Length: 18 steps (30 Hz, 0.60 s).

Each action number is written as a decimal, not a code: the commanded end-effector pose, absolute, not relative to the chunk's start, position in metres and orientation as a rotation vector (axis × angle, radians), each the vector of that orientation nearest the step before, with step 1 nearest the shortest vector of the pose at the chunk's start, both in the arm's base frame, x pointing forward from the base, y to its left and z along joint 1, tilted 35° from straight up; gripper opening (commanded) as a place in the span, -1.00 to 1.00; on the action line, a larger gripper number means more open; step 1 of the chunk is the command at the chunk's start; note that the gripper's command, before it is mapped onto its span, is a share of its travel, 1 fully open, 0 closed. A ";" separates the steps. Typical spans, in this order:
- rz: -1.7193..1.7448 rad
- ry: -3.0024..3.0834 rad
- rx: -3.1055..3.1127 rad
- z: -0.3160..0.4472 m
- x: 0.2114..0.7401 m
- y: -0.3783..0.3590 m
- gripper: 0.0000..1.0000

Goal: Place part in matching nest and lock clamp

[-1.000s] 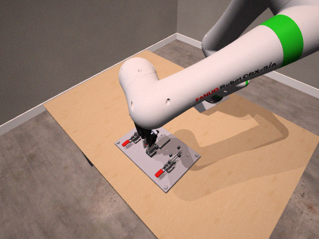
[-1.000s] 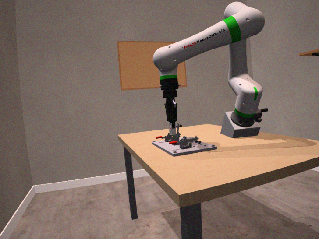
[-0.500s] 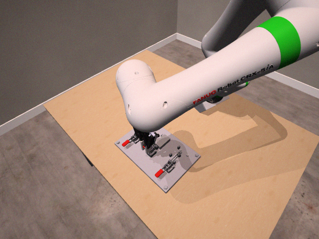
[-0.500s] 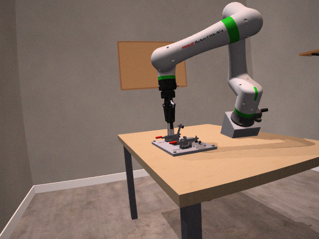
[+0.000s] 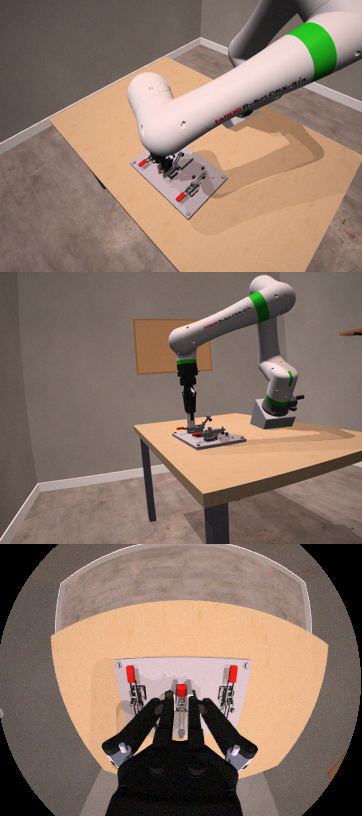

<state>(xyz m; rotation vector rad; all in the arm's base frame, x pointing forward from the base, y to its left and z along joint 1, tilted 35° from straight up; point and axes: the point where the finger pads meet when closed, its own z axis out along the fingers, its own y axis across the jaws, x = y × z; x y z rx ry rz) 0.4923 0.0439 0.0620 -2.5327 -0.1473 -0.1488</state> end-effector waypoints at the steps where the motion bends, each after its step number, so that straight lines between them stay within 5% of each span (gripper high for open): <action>1: -0.149 -0.147 -2.533 0.061 0.495 0.045 -1.00; 18: -0.149 -0.147 -2.533 0.052 0.506 0.053 -1.00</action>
